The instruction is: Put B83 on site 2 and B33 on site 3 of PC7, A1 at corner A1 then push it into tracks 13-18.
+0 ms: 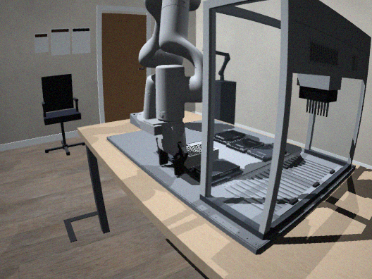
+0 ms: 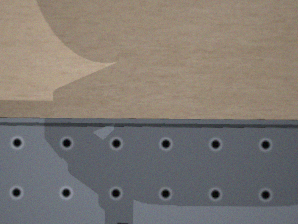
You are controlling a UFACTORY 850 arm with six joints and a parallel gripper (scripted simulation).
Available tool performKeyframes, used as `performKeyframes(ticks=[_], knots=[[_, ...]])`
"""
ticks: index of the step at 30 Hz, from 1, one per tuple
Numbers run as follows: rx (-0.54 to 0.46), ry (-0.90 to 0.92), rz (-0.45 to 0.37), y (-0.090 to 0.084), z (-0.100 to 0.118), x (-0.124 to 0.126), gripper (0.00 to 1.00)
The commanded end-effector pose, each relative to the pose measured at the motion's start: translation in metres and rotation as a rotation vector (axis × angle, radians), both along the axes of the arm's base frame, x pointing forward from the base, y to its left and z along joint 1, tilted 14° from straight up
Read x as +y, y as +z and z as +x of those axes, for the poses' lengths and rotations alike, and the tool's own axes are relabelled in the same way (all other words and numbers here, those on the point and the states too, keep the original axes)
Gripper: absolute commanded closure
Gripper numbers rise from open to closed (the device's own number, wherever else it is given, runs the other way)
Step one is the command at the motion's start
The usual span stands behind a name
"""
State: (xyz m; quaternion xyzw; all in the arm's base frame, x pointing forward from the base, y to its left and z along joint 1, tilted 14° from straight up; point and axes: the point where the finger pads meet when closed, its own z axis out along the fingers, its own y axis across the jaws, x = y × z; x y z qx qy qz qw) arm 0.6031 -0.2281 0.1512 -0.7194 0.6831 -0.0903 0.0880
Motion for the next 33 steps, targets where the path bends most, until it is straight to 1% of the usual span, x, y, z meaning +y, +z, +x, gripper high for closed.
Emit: performKeyframes(ticks=[1, 33], knots=[[-0.002, 0.0, -0.001, 0.001, 0.001, 0.001, 0.0], [-0.002, 0.0, -0.001, 0.001, 0.0, 0.016, 0.0]])
